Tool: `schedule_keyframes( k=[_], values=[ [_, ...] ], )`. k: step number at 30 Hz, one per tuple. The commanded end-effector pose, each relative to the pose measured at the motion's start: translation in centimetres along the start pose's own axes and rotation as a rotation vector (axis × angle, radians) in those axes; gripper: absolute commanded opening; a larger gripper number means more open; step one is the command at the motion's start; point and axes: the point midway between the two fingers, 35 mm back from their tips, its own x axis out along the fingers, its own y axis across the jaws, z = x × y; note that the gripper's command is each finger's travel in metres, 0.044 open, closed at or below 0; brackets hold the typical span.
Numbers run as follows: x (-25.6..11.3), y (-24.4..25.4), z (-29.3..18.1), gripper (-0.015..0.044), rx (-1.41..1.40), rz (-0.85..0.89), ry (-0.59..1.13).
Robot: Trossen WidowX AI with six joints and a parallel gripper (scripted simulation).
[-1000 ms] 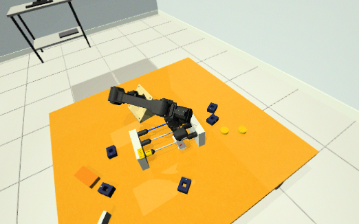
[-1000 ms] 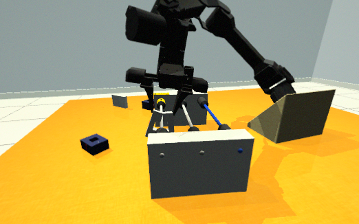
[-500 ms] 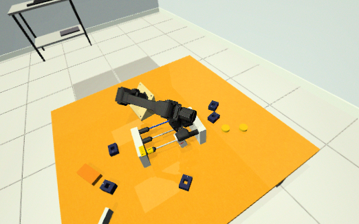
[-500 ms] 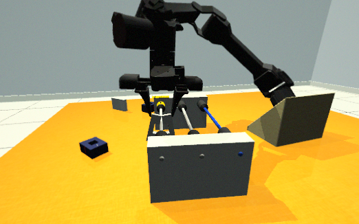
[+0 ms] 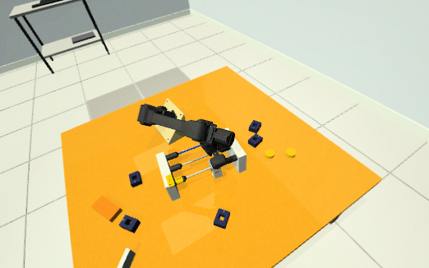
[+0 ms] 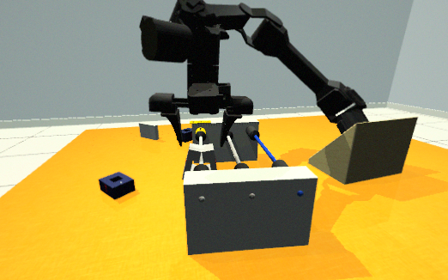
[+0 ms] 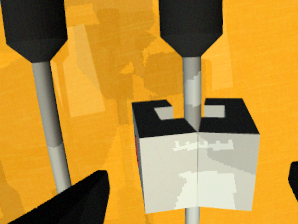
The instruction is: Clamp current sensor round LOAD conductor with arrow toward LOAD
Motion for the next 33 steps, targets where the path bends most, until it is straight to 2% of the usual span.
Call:
schedule_keyframes(
  k=[1, 7, 11, 33],
  values=[
    [0.0, 0.0, 0.0, 0.044, -0.005, -0.003, 0.003],
    [0.3, 0.0, 0.0, 0.044, -0.004, -0.003, 0.004],
    [3.4, 0.0, -0.1, 0.044, 0.011, -0.01, 0.016],
    [6.1, -0.1, -0.2, 0.044, 0.011, -0.01, 0.017]
  ],
)
